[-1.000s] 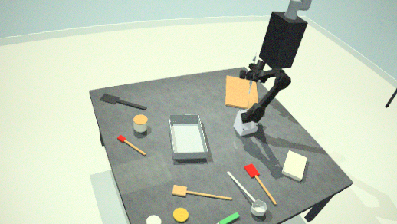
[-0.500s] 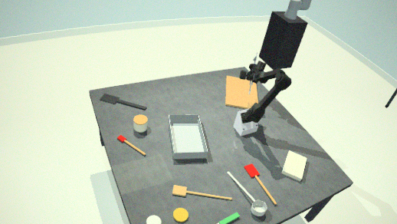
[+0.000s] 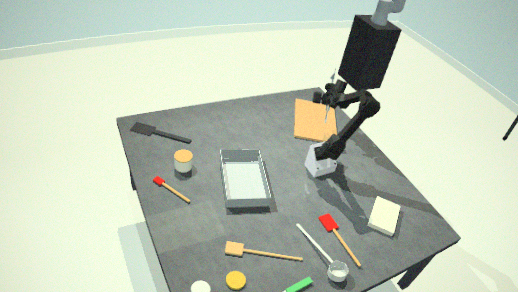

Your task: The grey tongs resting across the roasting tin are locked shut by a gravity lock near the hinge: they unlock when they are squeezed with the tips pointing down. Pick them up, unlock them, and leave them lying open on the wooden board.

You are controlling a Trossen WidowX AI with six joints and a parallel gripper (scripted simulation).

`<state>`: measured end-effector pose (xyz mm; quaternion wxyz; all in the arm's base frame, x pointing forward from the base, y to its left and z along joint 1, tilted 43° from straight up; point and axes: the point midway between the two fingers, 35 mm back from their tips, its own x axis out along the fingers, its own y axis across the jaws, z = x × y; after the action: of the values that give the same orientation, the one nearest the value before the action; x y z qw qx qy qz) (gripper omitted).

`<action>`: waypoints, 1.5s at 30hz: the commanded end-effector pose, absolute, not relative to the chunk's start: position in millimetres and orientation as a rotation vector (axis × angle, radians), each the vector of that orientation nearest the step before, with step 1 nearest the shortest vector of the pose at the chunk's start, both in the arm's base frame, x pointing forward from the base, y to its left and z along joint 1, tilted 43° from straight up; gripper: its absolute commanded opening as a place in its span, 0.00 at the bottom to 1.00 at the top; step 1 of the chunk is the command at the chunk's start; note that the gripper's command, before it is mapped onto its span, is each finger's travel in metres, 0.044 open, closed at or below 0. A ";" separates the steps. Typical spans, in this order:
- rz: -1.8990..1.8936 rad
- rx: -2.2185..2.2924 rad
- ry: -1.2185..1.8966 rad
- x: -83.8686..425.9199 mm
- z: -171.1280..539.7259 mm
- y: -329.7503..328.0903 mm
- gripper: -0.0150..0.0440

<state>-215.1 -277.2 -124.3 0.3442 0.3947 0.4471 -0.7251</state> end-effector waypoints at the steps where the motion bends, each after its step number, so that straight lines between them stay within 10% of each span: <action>1: -1.880 1.017 1.155 -214.9 -123.7 -279.1 0.00; 45: -1.702 1.451 1.316 -231.5 -154.4 -310.2 0.00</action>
<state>-227.8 -303.7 -156.9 0.2772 0.5341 0.4885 -0.6318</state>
